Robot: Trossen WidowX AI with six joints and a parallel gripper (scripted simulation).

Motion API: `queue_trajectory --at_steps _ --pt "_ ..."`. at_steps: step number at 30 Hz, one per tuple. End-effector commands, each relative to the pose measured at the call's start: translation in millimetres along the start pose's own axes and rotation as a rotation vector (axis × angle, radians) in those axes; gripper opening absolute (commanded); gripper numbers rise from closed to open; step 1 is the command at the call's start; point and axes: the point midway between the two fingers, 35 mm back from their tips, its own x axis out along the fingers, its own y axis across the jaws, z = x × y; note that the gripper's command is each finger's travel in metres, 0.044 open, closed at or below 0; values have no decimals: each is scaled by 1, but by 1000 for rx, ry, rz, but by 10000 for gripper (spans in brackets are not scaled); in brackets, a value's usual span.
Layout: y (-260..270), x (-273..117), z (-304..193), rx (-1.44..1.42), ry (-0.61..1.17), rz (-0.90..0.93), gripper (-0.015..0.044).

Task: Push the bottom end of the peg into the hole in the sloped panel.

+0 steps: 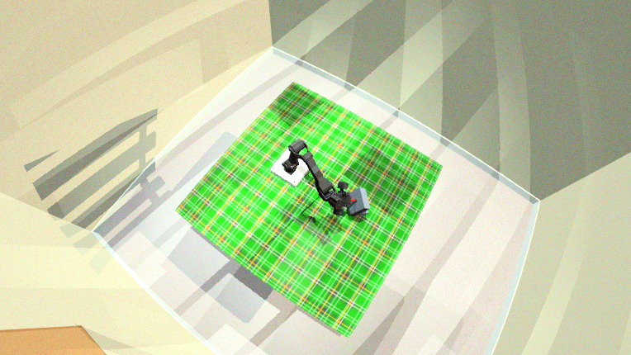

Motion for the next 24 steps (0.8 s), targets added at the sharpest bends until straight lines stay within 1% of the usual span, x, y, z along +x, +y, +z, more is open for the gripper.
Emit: queue_trajectory --at_steps 1,24 --pt "-1 2 0 1 -1 -3 0" --pt "-2 17 1 1 -2 -3 0"
